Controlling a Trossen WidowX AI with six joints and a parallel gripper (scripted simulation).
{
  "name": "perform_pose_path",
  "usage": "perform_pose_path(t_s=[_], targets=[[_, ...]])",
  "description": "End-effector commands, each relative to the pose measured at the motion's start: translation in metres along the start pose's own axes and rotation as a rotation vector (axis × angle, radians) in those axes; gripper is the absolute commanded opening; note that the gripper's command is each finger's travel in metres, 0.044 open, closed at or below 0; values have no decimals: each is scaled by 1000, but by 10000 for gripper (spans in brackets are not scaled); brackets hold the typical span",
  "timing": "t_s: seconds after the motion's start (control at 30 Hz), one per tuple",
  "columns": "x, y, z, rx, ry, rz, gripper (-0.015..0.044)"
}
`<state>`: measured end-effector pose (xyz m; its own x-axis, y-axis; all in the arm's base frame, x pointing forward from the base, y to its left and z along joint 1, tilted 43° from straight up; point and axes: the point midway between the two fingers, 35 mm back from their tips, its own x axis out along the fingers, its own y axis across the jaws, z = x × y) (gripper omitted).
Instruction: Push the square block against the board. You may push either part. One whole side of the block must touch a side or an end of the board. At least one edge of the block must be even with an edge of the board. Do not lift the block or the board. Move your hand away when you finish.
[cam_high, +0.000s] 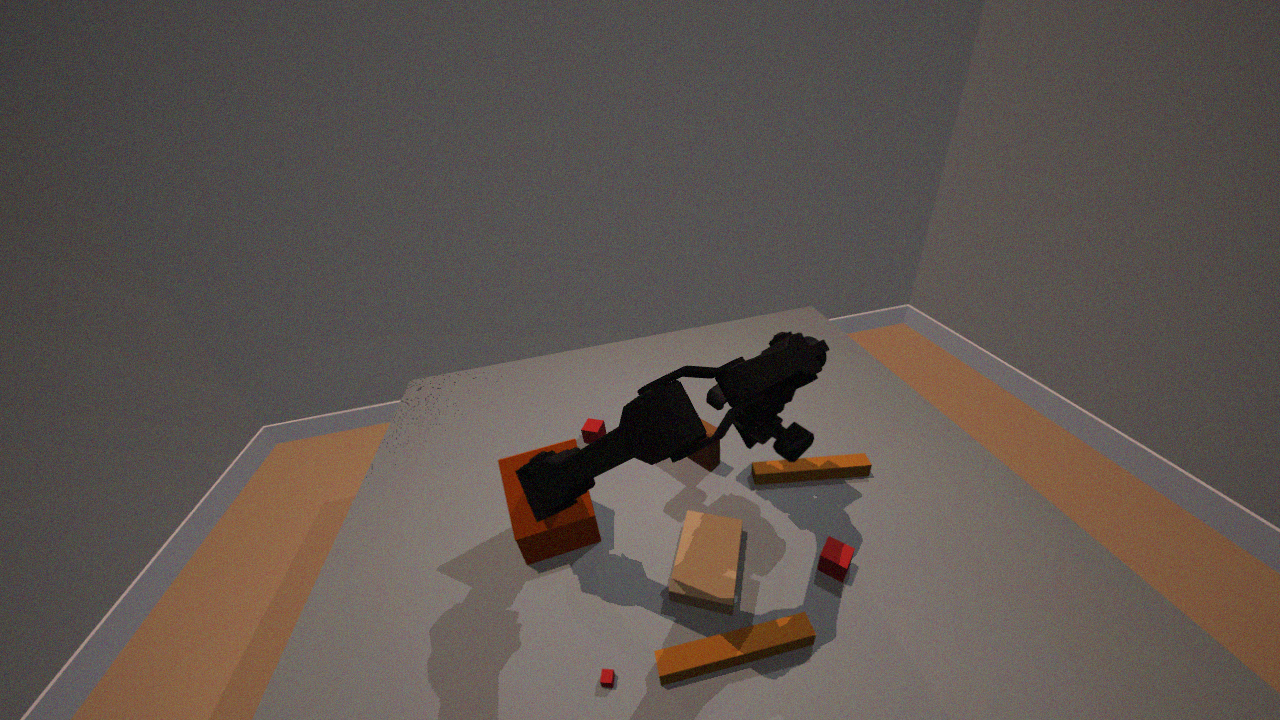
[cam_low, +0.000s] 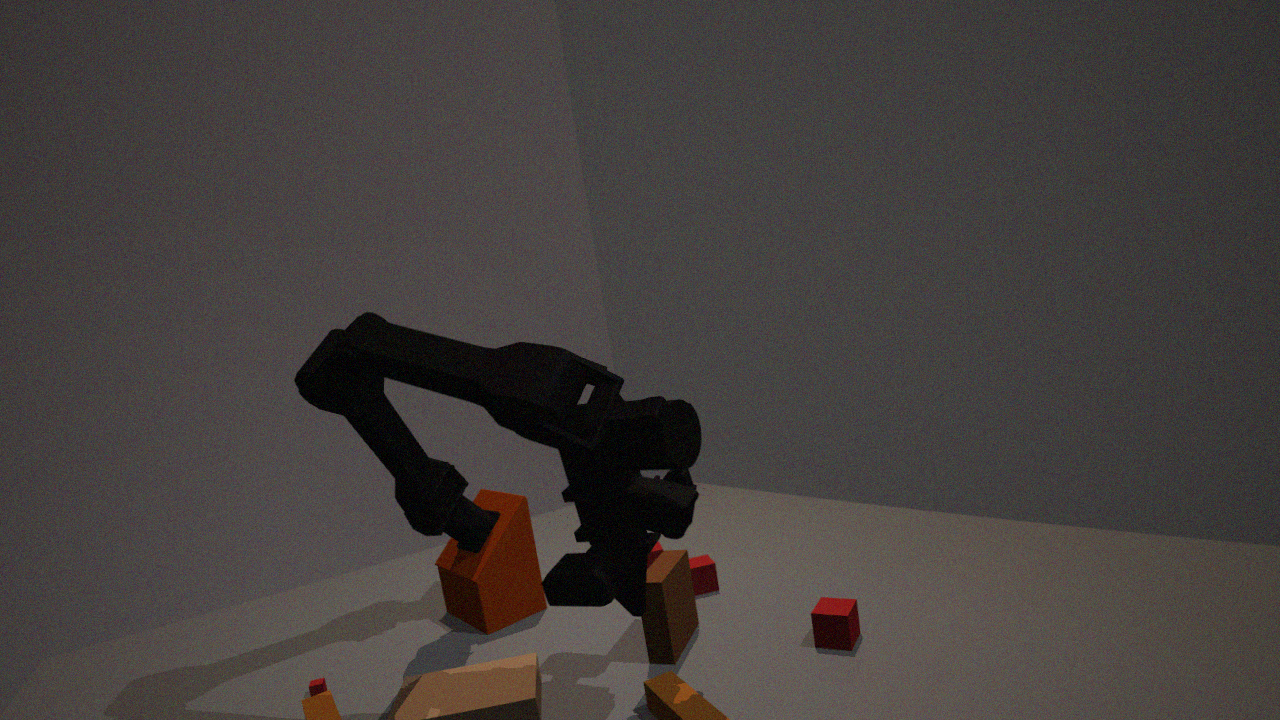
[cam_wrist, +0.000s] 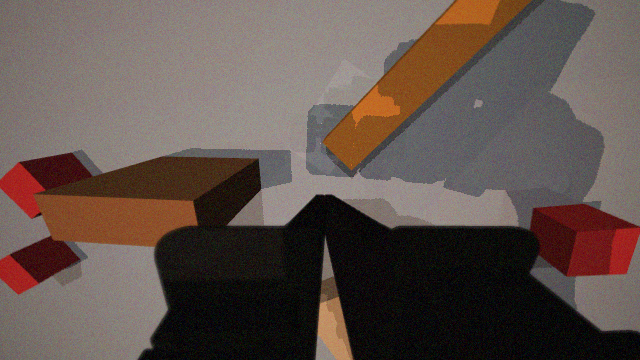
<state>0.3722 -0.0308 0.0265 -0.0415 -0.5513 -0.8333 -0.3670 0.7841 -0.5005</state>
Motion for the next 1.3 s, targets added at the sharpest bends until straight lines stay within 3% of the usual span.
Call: perform_pose_path(t_s=[0.0, 0.2, 0.47, 0.63, 1.27], targets=[[-8, 53, 16, -24, 19, -52, 0], [-14, 129, 25, -42, 31, -154, 0], [-12, 129, 25, -42, 31, -154, 0], [35, 121, 23, -42, 31, -156, 0], [34, 120, 3, -43, 32, -156, 0]])
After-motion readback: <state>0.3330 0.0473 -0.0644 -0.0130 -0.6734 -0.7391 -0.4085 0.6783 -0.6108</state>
